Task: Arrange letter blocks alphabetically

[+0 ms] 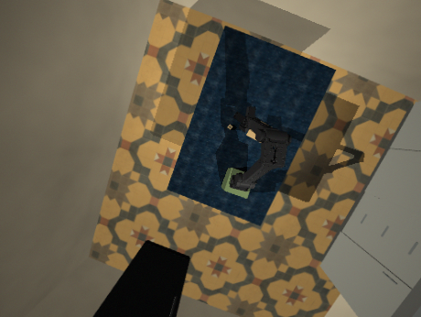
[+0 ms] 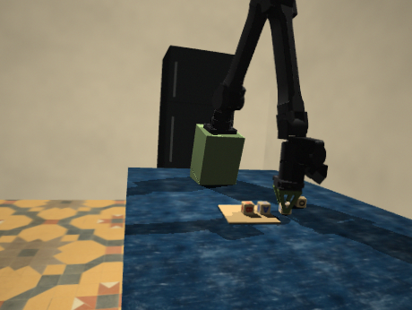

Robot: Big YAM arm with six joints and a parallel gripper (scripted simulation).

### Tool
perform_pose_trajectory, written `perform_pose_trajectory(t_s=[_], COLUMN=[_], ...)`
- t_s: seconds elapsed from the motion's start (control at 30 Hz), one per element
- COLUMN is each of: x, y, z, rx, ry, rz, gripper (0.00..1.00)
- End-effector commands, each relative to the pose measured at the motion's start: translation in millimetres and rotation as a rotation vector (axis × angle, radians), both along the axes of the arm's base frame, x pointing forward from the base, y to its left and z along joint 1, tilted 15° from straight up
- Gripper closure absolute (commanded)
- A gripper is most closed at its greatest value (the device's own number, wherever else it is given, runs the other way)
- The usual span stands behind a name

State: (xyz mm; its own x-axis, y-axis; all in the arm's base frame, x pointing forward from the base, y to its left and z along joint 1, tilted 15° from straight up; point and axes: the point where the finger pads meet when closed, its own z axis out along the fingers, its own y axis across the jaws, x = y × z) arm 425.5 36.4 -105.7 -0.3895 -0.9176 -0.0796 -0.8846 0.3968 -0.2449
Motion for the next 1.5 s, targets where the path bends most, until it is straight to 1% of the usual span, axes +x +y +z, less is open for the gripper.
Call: perform_pose_trajectory(t_s=[0.0, 0.37, 0.4, 0.43, 0.5, 0.57, 0.67, 0.8, 0.87, 1.0, 1.07, 1.1, 1.17, 1.47], x=[8.9, 6.9, 4.0, 7.1, 7.1, 0.1, -4.7, -13.1, -11.1, -15.6, -15.6, -19.7, -24.7, -21.6], y=[-4.8, -5.0, -5.2, -4.8, -4.8, -4.7, -0.6, 5.5, 6.4, 6.9, 6.9, 6.5, 6.1, 4.5], z=[-1.5, -1.7, 0.7, 14.0, 14.0, 18.1, 34.2, 62.9, 80.6, 102.5, 102.5, 92.7, 93.3, 94.8], rx=[0.003, 0.003, 0.002, 0.004, 0.004, 0.004, 0.006, 0.006, 0.007, 0.007, 0.007, 0.003, 0.002, 0.002], ry=[-0.011, -0.005, 0.002, -0.021, -0.021, -0.012, -0.013, -0.013, -0.025, -0.028, -0.028, 0.004, 0.012, 0.001], rz=[-0.004, -0.004, -0.005, -0.006, -0.006, -0.008, -0.007, 0.001, 0.000, 0.000, 0.000, 0.000, 0.000, 0.004], gripper=[0.75, 0.75, 0.75, 0.75, 0.75, 0.75, 0.75, 0.75, 0.75, 0.75, 0.75, 0.75, 0.75, 0.75])
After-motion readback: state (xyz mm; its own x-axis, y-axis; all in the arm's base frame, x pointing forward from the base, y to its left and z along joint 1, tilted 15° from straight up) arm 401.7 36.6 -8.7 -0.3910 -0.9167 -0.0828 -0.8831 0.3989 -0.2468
